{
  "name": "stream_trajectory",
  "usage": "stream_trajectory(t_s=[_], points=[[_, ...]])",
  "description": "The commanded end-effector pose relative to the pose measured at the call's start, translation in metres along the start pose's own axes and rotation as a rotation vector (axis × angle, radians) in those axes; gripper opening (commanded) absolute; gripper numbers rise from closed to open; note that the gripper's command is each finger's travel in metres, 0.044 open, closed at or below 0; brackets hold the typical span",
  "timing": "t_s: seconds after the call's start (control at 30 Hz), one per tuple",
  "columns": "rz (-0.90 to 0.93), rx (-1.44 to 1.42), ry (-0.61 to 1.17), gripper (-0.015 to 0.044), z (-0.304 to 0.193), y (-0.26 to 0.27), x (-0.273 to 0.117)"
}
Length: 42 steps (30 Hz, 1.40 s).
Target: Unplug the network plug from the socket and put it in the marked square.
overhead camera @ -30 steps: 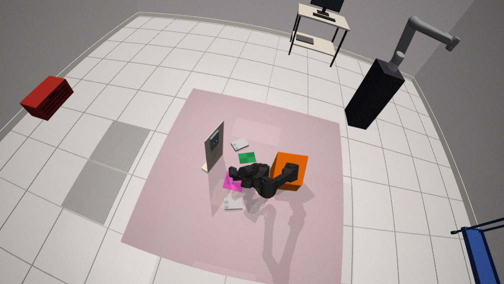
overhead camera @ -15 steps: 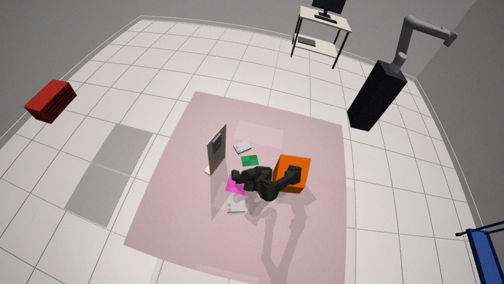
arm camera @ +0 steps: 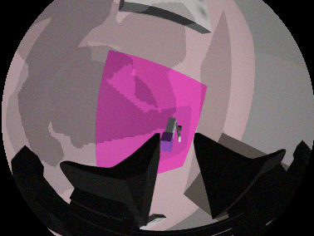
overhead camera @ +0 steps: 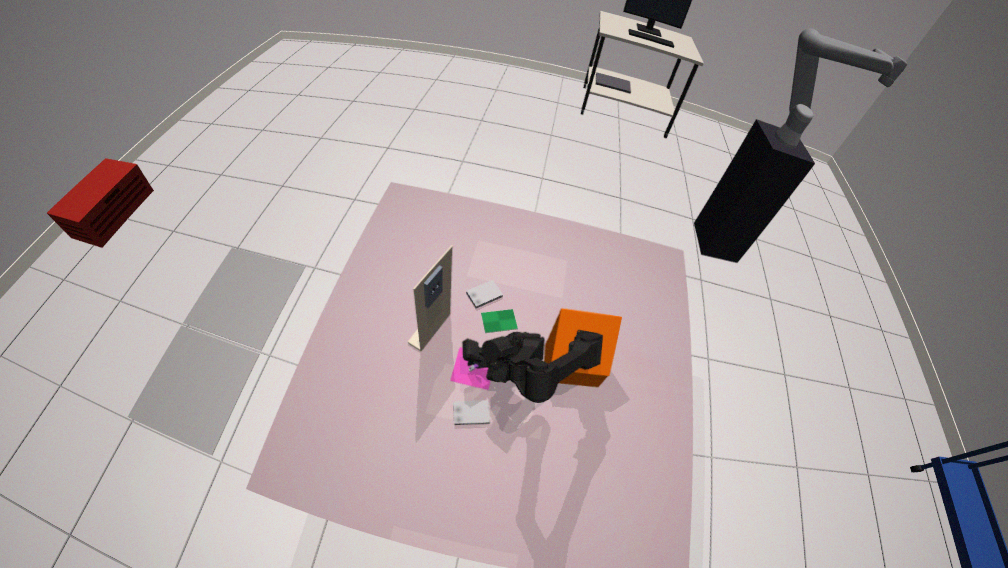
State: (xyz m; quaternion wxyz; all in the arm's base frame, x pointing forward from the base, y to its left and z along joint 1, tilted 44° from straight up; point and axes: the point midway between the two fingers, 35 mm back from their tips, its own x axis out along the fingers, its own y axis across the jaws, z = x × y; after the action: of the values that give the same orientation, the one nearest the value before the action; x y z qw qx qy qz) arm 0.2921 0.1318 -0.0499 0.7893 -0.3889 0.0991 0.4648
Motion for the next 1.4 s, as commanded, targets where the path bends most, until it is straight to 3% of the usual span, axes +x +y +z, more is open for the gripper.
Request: stream_trajectory(t_s=[0.0,1.37], points=[[0.004,-0.001,0.0,0.0156,0.0,0.0,-0.003],[0.008,-0.002,0.008,0.0156,-0.003,-0.011,-0.036]])
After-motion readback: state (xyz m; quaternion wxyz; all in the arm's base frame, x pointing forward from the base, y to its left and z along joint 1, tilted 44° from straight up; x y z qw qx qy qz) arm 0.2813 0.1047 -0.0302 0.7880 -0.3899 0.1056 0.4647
